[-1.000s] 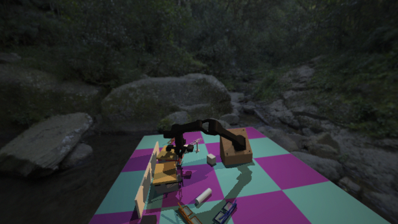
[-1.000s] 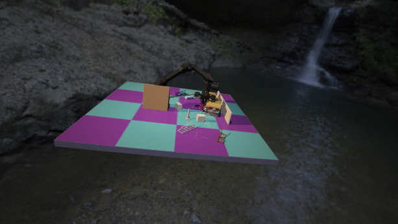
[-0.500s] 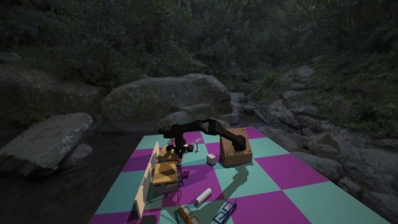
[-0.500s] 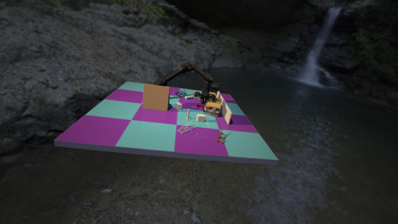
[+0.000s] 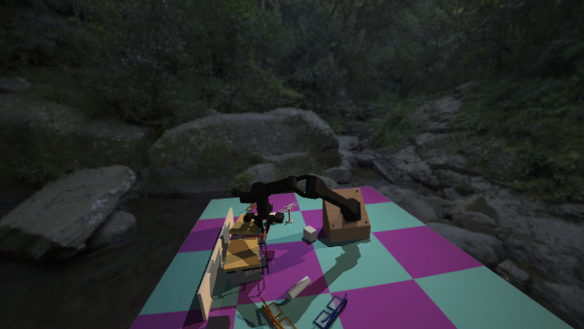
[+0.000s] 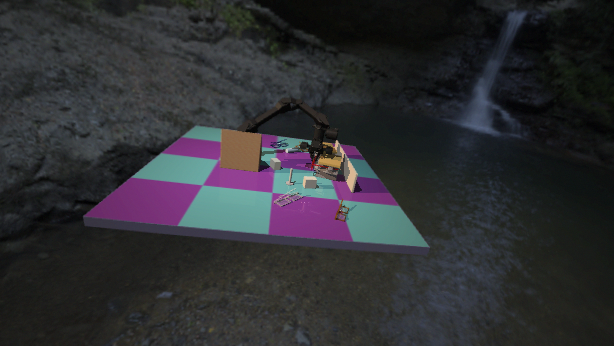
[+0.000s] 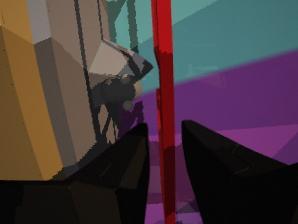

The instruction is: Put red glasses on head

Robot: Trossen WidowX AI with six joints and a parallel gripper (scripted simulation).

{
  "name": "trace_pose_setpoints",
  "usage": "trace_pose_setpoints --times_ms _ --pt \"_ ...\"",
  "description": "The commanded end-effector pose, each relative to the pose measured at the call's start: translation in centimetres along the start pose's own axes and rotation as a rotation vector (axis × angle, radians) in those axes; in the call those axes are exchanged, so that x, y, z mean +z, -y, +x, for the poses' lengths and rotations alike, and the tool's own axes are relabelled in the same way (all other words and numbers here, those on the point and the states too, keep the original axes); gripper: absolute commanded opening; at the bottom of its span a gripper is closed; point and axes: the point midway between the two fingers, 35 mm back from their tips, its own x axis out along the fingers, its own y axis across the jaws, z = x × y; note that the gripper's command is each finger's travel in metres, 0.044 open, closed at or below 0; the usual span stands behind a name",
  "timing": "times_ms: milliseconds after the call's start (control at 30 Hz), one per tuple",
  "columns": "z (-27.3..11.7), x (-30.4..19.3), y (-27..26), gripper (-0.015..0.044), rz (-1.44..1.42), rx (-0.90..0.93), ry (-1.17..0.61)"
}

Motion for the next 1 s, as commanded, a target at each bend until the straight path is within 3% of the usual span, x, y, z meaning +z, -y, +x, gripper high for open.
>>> trace_pose_setpoints --times_ms 0,567,967 --pt "0.0 0.0 0.0 0.0107 0.0 0.0 0.0" --pt "-3.1 -0.1 0.2 0.0107 0.003 0.006 0.014" --pt "-4.1 -0.1 4.3 0.0107 0.005 0.005 0.014"
